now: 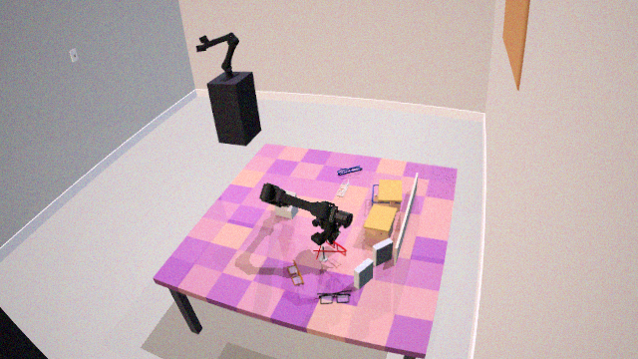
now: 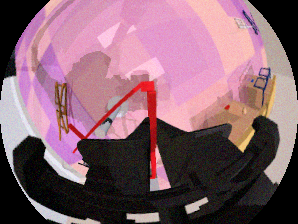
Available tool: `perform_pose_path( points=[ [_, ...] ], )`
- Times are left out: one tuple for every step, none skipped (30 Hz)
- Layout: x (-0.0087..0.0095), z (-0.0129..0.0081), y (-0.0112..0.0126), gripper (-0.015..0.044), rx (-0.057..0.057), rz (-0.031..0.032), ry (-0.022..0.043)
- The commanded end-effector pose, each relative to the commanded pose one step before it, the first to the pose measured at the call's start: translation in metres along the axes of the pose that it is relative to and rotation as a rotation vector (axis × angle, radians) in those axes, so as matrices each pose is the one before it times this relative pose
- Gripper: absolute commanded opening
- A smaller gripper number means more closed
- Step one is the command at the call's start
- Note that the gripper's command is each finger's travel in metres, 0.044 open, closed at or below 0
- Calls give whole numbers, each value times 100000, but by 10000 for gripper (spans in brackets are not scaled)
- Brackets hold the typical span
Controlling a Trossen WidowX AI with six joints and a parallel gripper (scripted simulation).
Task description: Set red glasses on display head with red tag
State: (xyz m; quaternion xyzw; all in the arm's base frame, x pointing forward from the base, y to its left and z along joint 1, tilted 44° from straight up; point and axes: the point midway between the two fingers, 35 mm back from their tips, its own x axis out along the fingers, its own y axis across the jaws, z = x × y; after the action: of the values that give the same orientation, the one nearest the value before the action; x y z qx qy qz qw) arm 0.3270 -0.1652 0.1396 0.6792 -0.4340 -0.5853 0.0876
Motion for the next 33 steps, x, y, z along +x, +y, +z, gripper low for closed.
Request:
perform_pose_path(
  points=[
    [133, -187, -245, 0, 155, 523, -239],
    [0, -44, -35, 0, 2, -1, 1],
    [0, -44, -35, 0, 2, -1, 1],
    [0, -44, -35, 0, 2, -1, 1],
    [0, -45, -34, 0, 2, -1, 1],
    [0, -43, -32, 0, 2, -1, 1],
    [0, -43, -32, 0, 2, -1, 1],
    [0, -44, -32, 0, 2, -1, 1],
    [0, -44, -32, 0, 2, -1, 1],
    [0, -44, -31, 0, 2, -1, 1],
    [0, -45, -31, 0, 2, -1, 1],
    [0, -43, -29, 0, 2, -1, 1],
    [0, -43, -29, 0, 2, -1, 1],
    [0, -43, -29, 0, 2, -1, 1],
    [0, -44, -28, 0, 2, -1, 1],
    [0, -44, -28, 0, 2, -1, 1],
    [0, -44, -28, 0, 2, -1, 1],
    [0, -42, -26, 0, 2, -1, 1],
    [0, -43, -26, 0, 2, -1, 1],
    [0, -43, -25, 0, 2, -1, 1],
    [0, -43, -25, 0, 2, -1, 1],
    [0, -44, -25, 0, 2, -1, 1],
    [0, -44, -25, 0, 2, -1, 1],
    [0, -44, -24, 0, 2, -1, 2],
    [0, -42, -23, 0, 2, -1, 1],
    [0, -43, -23, 0, 2, -1, 1],
    [0, -43, -22, 0, 2, -1, 1],
    [0, -43, -22, 0, 2, -1, 1],
    [0, -43, -22, 0, 2, -1, 2],
    [-1, -44, -22, 0, 2, -1, 2],
    [-1, -44, -21, 0, 2, -1, 2],
    [0, -42, -20, 0, 2, -1, 1],
    [0, -42, -20, 0, 2, -1, 1]
  ],
)
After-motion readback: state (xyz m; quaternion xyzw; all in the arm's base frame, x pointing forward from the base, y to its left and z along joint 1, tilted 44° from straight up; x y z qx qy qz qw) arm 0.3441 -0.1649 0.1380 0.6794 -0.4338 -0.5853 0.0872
